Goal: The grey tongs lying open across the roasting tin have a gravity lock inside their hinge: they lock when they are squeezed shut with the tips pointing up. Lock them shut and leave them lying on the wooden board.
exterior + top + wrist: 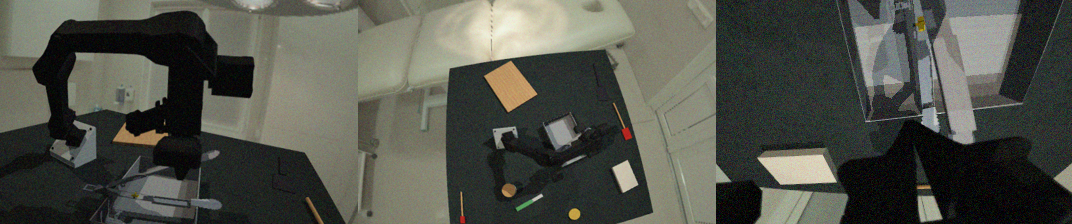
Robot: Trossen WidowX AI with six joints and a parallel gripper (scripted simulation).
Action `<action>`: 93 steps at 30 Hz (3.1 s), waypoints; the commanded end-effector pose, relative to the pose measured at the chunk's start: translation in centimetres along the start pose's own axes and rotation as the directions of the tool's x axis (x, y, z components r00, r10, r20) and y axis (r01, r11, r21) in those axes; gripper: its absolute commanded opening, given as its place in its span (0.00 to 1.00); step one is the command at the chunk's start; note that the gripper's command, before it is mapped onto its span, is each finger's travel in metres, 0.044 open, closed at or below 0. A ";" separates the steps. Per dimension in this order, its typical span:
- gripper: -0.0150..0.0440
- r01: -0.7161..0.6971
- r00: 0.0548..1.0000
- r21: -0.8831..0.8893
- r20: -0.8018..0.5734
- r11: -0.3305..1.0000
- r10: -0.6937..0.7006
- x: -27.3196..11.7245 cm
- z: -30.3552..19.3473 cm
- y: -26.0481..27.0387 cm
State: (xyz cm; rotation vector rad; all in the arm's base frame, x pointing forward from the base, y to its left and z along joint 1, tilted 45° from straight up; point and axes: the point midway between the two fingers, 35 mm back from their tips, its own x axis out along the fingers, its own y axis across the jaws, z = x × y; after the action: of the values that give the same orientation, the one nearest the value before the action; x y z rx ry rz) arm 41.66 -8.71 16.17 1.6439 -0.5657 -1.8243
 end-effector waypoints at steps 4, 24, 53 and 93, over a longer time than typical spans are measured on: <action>0.00 -0.003 1.000 -0.028 0.025 1.000 0.004 1.4 0.1 0.0; 0.00 -0.001 0.998 -0.078 0.060 0.997 0.006 3.9 0.3 0.0; 0.00 0.007 0.999 -0.074 0.043 0.997 -0.004 3.9 0.4 -4.4; 0.00 0.010 1.000 -0.073 0.022 0.997 -0.008 3.7 0.8 -8.3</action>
State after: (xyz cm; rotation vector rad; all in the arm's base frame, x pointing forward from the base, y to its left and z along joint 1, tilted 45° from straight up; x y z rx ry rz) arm 39.38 -5.35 8.01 1.5821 -0.4955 -1.8497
